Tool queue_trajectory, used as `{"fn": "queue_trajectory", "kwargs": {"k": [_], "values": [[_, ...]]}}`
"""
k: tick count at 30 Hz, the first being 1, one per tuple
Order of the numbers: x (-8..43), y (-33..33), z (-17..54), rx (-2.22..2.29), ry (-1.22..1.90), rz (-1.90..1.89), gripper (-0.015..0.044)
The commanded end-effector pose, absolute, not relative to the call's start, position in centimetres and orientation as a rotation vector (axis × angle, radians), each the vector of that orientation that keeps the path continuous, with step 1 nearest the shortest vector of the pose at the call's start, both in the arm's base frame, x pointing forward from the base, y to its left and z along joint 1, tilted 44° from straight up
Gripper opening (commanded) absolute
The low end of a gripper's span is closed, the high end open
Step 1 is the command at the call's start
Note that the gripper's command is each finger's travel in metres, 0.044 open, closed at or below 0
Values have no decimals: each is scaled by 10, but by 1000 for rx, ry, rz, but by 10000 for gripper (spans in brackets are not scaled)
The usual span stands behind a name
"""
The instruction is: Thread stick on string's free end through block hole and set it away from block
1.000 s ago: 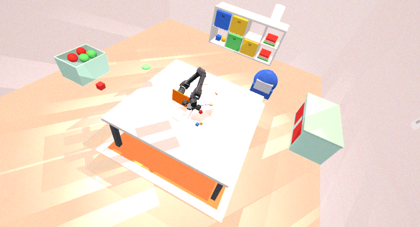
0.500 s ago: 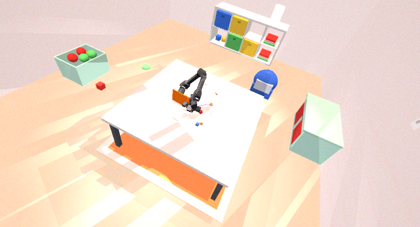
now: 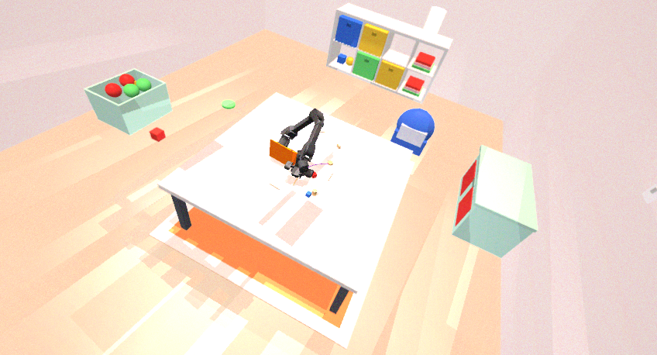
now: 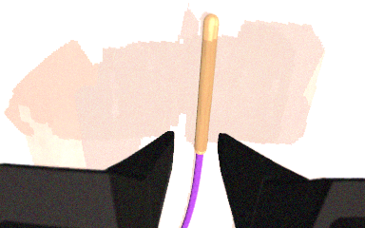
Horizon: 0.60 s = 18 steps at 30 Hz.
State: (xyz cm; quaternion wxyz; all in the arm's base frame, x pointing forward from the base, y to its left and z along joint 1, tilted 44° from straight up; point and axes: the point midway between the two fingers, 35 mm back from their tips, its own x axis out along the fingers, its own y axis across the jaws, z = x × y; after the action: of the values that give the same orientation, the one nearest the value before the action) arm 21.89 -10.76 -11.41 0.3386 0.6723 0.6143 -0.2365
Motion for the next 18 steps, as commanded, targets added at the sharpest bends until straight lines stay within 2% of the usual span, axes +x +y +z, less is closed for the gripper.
{"fn": "queue_trajectory", "kwargs": {"k": [1,13,18], "values": [[216,-100,-119,1765,1613,-619,125],[216,-100,-119,1765,1613,-619,125],[217,-102,-118,1755,1611,-616,0]]}}
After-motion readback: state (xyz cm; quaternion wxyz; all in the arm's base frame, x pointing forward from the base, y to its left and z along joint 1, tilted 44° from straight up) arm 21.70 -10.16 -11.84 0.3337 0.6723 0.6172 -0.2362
